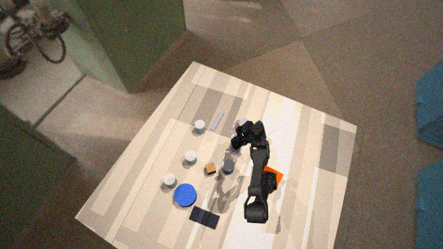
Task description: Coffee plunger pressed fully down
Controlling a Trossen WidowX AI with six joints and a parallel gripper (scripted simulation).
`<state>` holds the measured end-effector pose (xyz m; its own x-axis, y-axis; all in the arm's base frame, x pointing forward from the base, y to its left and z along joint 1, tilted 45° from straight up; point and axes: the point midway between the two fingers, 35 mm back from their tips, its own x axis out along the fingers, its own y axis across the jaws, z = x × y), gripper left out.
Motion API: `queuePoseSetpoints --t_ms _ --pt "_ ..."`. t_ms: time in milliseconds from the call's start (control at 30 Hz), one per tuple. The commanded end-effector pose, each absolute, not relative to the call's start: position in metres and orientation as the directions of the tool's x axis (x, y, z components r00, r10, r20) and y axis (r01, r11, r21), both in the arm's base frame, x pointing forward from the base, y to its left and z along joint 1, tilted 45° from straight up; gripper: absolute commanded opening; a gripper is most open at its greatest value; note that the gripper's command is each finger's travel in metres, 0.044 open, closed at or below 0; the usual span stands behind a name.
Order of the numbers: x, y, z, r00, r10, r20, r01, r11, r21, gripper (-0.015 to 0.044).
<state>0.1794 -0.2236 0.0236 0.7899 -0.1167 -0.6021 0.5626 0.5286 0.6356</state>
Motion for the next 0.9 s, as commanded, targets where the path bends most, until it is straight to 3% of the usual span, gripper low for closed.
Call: queuePoseSetpoints --t_ms 0,867 --pt "0.18 -0.221 0.019 0.788 -0.114 -0.605 0.565 0.525 0.636 0.0123" --pt "0.194 -0.2 -0.018 0.785 -0.112 -0.609 0.567 0.526 0.634 0.0123"
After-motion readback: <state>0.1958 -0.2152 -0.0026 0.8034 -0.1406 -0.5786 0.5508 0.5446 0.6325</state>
